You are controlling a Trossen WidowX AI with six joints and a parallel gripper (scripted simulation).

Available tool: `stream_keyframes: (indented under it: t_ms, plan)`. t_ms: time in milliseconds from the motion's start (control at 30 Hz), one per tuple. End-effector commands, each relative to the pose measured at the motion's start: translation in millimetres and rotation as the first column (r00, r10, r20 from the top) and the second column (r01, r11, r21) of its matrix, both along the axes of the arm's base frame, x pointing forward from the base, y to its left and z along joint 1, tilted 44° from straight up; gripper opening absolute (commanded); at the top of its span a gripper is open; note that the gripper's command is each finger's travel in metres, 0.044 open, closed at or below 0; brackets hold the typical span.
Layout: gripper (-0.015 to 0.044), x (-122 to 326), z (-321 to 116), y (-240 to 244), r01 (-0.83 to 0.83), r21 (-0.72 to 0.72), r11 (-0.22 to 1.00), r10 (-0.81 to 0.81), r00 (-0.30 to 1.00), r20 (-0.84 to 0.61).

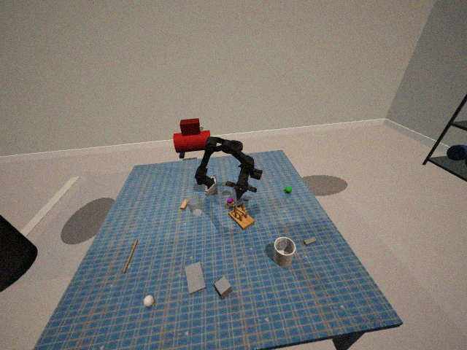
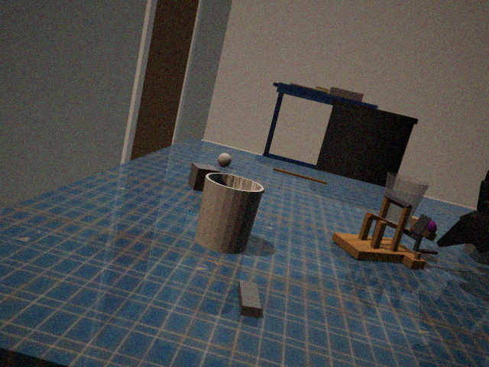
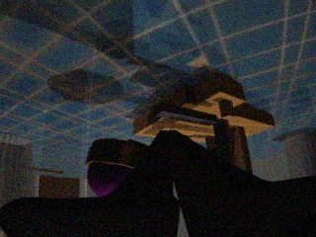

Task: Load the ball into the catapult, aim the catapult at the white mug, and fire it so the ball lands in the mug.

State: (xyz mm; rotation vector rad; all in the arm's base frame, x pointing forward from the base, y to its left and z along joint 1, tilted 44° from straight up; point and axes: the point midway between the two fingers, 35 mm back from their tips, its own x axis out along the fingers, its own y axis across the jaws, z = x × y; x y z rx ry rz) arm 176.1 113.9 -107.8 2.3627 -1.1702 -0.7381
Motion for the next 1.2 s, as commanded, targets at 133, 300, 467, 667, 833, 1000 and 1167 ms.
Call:
stream_keyframes:
  t_ms: [133,300,467,667,833,1000,1167]
  plan:
    - [0.0,-2.0,-8.1,-11.8,-0.005,-0.014,1.0,0.005,1.0,-0.007]
    - [0.0,-4.8,-22.6,-25.6,-0.005,-0.015,1.0,0.005,1.0,-0.006]
    - [0.0,-5.1,-24.1,-25.2,-0.005,-0.014,1.0,0.005,1.0,-0.006]
    - [0.0,-7.4,-0.4,45.6,-0.007,0.001,1.0,0.007,1.0,-0.004]
    - [0.0,-20.6,32.8,98.4,-0.006,0.008,1.0,0.006,1.0,0.001]
    - [0.0079,-16.2,23.8,92.4,-0.008,0.024,1.0,0.007,1.0,0.006]
    - [0.021,-5.0,17.8,102.1,0.052,0.133,0.99,-0.059,0.997,0.053]
